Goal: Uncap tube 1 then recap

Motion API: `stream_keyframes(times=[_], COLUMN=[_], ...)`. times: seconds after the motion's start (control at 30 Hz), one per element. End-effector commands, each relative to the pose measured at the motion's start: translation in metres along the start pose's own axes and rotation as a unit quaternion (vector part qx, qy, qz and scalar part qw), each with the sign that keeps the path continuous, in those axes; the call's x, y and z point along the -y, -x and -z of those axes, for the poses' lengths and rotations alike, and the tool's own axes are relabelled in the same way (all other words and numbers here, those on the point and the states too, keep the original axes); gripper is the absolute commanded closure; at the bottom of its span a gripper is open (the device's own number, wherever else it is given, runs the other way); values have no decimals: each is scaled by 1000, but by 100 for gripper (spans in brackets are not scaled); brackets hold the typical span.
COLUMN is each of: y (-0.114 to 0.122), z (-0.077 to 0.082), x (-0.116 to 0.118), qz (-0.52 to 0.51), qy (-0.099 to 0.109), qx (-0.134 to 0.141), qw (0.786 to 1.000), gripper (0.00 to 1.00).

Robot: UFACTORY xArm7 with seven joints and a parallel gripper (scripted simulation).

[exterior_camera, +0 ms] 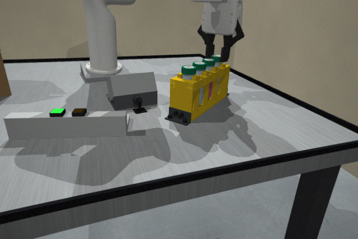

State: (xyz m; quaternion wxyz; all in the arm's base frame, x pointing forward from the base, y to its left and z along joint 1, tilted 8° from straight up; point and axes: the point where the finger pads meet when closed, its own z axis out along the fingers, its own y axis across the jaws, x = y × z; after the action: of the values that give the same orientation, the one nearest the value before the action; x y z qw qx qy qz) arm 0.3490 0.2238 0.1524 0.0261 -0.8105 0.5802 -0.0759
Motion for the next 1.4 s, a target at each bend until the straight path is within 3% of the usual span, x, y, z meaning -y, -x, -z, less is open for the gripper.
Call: stream_keyframes(times=[0.0,0.2,0.43,0.5,0.53,0.77,0.8,1.27,1.37], y=[0,0,0,0,0,0,0,0,0], z=[1,1,1,1,1,1,1,1,1], x=[1,1,1,1,1,1,1,1,1], qz=[138,264,413,413,444,444,444,444,376], qy=[-4,-6,-8,-8,-9,-9,-9,-9,-8], qx=[17,16,15,15,16,16,16,16,16], qw=[990,964,911,911,896,896,896,896,927], gripper=[54,54,54,54,54,54,100,100,100])
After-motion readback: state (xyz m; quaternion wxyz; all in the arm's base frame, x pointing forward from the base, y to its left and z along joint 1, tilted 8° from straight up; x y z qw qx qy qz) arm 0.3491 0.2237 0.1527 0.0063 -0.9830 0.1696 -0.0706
